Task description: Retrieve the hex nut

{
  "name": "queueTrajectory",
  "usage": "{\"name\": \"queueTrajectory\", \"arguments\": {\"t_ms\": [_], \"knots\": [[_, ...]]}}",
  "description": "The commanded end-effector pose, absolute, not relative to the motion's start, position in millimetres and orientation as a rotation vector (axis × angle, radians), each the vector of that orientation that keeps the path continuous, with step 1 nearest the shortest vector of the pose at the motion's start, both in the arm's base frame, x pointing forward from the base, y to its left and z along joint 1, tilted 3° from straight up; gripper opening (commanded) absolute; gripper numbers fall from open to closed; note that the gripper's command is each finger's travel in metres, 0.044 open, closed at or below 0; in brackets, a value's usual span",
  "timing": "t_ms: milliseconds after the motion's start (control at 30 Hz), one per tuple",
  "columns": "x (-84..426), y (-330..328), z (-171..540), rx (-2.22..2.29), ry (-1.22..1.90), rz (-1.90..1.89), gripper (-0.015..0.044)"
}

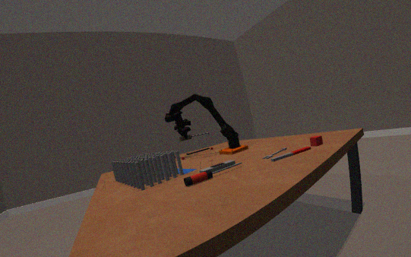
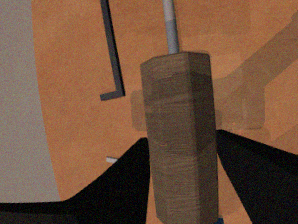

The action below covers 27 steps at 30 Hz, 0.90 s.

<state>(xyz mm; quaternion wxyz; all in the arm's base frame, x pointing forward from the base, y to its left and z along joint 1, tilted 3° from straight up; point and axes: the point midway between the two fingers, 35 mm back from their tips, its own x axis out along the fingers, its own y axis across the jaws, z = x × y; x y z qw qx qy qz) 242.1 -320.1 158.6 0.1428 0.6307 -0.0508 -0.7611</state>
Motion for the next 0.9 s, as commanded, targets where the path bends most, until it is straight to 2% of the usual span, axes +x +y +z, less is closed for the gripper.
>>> {"name": "queueTrajectory", "arguments": {"t_ms": [0, 867], "knots": [[242, -321, 156, 1.811, -0.157, -2.199, 0.0000], [244, -323, 137, 1.812, -0.157, -2.198, 0.0000]]}}
